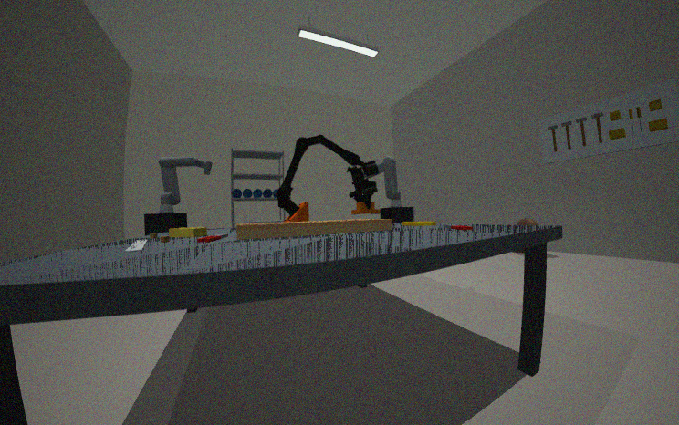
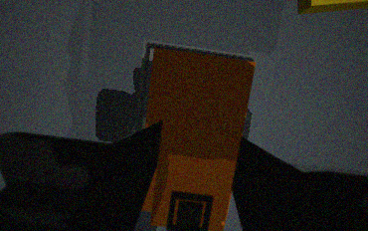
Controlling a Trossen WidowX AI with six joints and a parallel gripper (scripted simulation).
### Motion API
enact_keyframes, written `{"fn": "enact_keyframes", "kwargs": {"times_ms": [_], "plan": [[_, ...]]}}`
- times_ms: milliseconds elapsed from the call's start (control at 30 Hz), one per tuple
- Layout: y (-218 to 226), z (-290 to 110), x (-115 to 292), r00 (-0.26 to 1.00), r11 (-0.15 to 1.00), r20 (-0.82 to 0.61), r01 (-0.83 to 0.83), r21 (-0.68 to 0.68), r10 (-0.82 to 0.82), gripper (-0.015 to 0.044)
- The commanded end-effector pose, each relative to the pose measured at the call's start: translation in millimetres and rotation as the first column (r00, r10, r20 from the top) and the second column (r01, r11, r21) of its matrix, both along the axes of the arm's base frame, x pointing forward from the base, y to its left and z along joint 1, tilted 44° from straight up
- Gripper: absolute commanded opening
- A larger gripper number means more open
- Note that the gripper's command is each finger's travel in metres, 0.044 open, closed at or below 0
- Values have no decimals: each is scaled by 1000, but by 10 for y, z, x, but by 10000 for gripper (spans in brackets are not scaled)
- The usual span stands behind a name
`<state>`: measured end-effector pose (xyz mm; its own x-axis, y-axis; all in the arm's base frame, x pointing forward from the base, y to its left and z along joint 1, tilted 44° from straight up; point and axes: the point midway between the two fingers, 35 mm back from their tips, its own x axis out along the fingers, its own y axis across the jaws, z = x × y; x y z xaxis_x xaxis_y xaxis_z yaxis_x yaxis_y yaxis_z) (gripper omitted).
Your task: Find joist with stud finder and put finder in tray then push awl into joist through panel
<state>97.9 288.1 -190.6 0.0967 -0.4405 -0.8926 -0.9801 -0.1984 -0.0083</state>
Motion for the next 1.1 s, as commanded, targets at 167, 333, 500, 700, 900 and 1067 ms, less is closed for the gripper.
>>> {"fn": "enact_keyframes", "kwargs": {"times_ms": [167, 333, 500, 700, 900, 1067], "plan": [[-115, -126, 38, 1000, 1000, 4, -5, 2, 5, 0], [-190, -198, 51, 1000, 1000, 4, -5, 2, 5, 0], [-254, -256, 61, 1000, 1000, 5, -5, 1, 5, 0], [-298, -304, 71, 1000, 1000, 5, -5, 1, 5, 0], [-367, -374, 85, 1000, 1000, 5, -5, 1, 5, 0], [-392, -388, 74, 1000, 1000, 0, 0, -4, 0, 26]]}}
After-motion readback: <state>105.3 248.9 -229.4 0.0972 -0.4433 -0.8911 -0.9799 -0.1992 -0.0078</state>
